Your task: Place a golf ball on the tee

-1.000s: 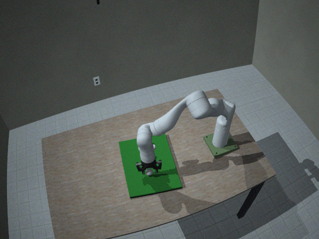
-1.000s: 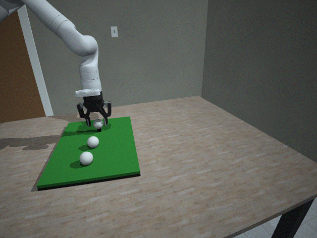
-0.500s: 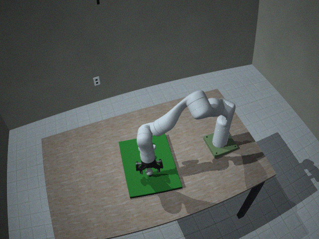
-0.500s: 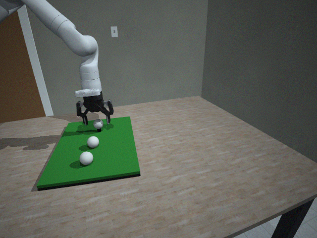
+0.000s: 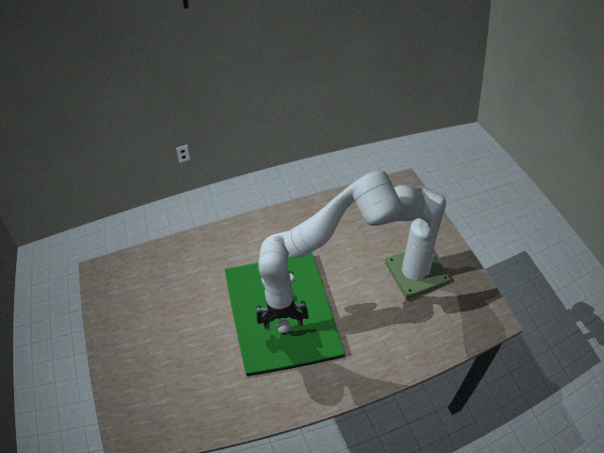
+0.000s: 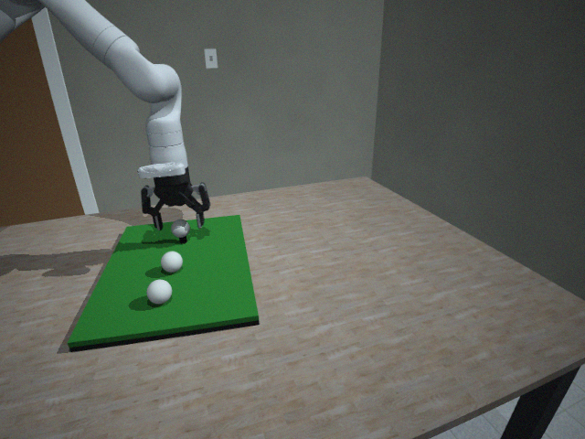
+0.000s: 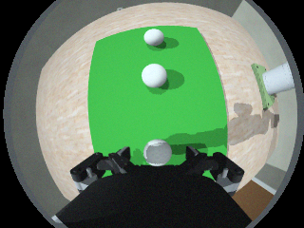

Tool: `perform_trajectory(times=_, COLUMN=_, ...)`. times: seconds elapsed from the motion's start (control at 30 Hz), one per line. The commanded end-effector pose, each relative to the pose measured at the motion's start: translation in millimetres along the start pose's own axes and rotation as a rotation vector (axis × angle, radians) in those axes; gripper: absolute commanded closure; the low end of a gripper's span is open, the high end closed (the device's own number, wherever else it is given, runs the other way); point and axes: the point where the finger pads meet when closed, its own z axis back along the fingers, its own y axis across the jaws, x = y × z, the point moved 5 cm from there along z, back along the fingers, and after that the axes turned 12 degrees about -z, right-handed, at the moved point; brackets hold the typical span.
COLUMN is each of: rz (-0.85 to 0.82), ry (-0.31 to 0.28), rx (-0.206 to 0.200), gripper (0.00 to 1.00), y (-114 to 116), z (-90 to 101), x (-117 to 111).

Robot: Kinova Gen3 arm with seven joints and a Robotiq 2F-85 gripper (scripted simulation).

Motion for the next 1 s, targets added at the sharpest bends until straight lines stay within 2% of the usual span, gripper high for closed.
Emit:
perform_trajectory(times=0.0, rz=0.004, ry=-0.004, rx=-0.006, gripper=0.0, y=-2, z=7.0, x=2)
perform_trajectory(times=0.3, rz=-0.004, ry=0.003, rx=-0.008, gripper=0.0, y=-2, z=74.8, x=-1)
perform_trajectory(times=0.43, rz=0.0, ry=-0.004, rx=-0.007, gripper=0.0, y=-1, z=95.3, x=1)
perform_trajectory(times=0.97, rz=0.004, ry=-0.001, rx=-0.003, gripper=0.0, y=0, z=96.8, x=0)
